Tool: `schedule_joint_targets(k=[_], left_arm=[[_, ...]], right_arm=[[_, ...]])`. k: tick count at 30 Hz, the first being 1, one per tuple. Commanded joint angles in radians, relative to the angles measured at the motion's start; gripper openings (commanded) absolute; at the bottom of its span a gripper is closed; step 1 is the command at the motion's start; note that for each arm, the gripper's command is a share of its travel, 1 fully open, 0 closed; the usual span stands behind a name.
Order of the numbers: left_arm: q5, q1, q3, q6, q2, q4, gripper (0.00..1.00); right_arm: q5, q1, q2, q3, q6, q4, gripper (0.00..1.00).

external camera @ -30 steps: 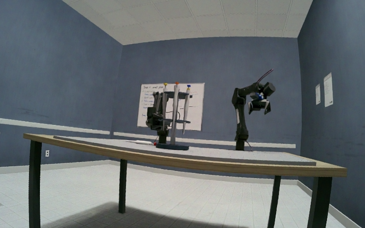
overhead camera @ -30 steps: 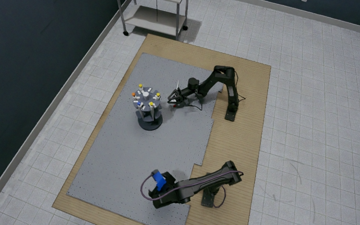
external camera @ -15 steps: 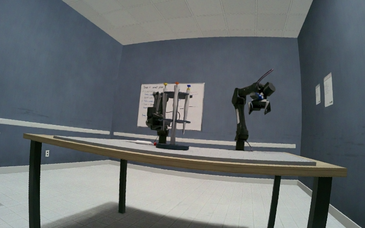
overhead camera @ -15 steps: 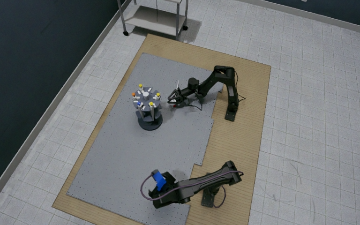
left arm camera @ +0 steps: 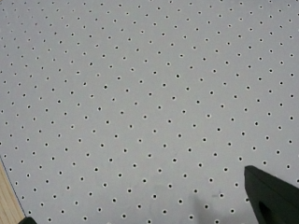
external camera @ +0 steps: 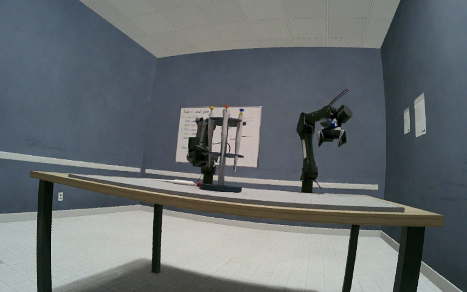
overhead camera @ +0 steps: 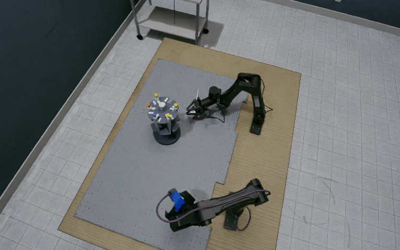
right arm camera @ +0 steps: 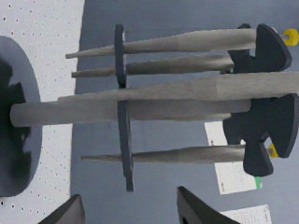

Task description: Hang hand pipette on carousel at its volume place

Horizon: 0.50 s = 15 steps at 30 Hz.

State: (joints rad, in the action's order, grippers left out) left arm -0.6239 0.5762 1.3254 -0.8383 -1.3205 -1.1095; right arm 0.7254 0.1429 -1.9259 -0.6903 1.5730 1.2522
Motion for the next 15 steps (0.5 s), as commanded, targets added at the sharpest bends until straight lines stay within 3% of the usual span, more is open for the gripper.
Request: schedule_joint_targets(k=[1, 15], left_arm=[[-0.020, 0.006, 0.014, -0.009, 0.005, 0.013, 1.00], [-0.020, 0.006, 0.014, -0.009, 0.005, 0.013, 1.00]], right_arm=[[-0.007, -0.005, 0.013, -0.020, -0.009, -0.026, 0.49], [0.001, -0.004, -0.005, -0.007, -0.002, -0.005, 0.49]])
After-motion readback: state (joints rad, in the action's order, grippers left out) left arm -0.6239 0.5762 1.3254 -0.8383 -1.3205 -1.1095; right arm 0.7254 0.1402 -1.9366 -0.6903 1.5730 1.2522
